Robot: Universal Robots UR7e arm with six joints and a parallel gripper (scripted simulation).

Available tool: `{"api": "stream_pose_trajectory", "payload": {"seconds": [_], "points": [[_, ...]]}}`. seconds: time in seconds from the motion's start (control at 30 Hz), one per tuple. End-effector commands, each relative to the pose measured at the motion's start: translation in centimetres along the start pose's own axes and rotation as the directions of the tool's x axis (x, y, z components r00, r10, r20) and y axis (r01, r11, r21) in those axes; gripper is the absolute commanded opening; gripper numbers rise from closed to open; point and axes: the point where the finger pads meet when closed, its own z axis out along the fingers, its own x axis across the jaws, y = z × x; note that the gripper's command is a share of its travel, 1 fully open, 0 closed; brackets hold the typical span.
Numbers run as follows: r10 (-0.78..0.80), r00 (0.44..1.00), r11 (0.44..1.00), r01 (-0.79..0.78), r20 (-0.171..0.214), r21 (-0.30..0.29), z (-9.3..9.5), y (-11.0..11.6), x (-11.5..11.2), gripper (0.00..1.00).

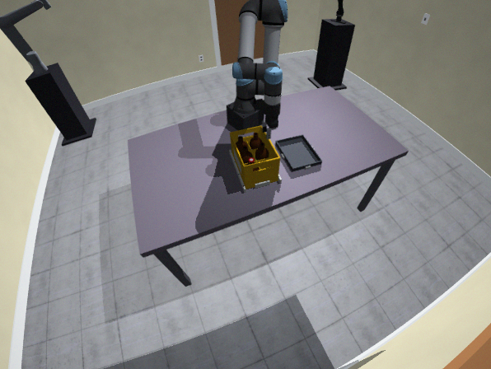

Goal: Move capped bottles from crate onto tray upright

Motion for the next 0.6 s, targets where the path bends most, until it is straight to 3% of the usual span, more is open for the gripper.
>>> {"api": "stream_pose_trajectory", "payload": {"seconds": [0.0, 0.57], "points": [[0.0, 1.0, 1.0, 0.0, 0.001, 0.0, -0.04, -0.01, -0.04, 1.0], [-0.038, 0.999, 0.999, 0.038, 0.001, 0.0, 0.03, -0.66, -0.8, 1.0]]}}
